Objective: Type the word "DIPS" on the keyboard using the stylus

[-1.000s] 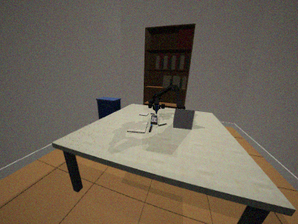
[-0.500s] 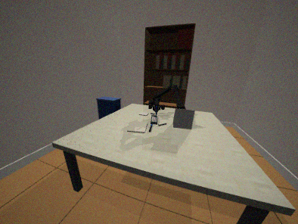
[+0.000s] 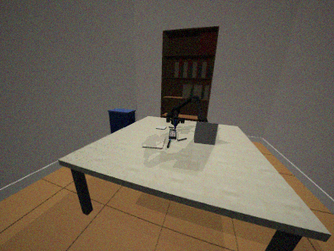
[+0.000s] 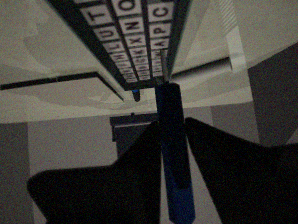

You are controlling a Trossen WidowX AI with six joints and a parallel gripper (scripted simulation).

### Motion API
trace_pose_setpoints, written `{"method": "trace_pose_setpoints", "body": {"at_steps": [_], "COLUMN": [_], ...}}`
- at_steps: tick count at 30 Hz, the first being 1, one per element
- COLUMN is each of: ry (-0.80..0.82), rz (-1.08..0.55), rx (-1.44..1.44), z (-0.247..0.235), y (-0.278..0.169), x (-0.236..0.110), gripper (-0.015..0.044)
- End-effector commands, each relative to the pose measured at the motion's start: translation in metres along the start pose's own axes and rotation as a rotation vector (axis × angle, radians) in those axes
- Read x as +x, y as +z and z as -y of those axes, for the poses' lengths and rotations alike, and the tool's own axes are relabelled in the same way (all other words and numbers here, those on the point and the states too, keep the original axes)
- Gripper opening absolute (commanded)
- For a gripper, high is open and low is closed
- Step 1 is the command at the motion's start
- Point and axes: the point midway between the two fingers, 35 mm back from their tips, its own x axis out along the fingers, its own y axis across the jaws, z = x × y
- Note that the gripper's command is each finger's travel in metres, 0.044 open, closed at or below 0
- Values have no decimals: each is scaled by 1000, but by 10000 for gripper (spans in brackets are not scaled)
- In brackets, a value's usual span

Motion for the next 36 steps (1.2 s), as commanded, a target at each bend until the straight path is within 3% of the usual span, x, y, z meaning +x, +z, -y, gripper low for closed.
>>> {"method": "trace_pose_setpoints", "body": {"at_steps": [1, 36], "ry": [-10, -10], "rz": [-1, 0], "rx": [-2, -2], "z": [1, 1], "y": [1, 9], "x": [3, 8], "gripper": [81, 81]}}
